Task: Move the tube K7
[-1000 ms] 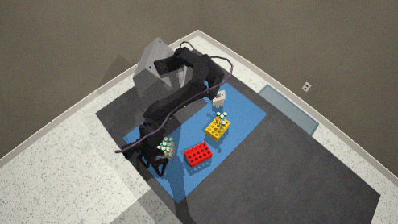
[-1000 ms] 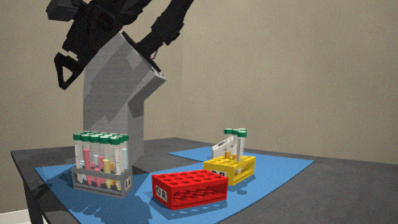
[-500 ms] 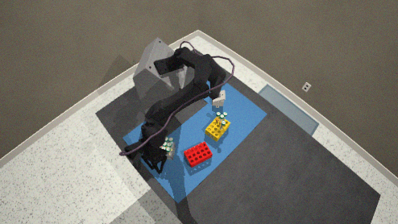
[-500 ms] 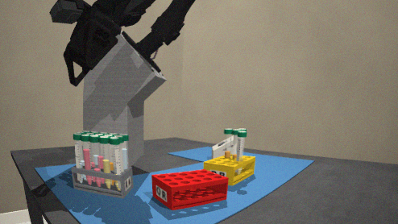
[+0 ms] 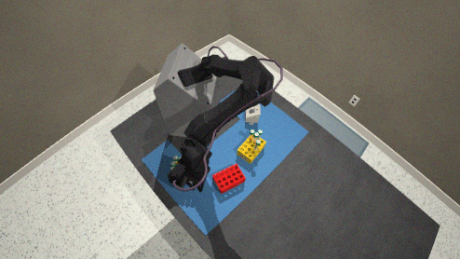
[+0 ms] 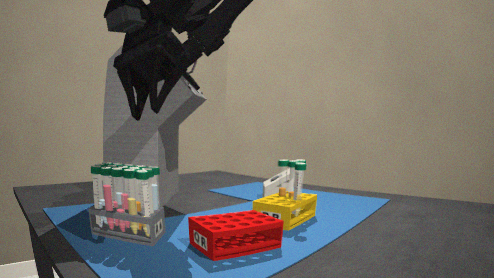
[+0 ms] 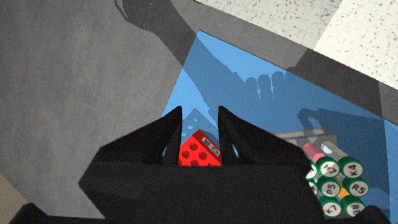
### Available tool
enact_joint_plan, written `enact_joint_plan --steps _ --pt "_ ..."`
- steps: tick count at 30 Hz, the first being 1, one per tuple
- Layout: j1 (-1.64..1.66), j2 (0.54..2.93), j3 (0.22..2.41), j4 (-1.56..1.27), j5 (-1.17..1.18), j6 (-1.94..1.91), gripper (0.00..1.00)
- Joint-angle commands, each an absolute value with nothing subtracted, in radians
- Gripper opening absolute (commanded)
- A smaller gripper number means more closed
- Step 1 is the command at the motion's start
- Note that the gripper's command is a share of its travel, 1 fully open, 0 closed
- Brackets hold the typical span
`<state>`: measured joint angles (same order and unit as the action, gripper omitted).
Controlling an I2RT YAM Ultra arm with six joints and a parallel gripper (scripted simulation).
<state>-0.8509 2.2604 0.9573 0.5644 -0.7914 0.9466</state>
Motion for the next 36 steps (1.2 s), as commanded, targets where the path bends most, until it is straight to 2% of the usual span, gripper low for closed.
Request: enact_joint_plan --steps 1,13,33,36 --pt "-0.855 2.201 0.966 0.467 -0.779 0.807 0.30" --pt "-0.783 2.068 0.852 0.281 -0.781 0.569 0.30" --pt "-0.743 1.898 0.842 -0.025 -0.797 0.210 0.30" --pt "-0.711 1.873 0.786 -0.064 -0.798 0.158 0.30"
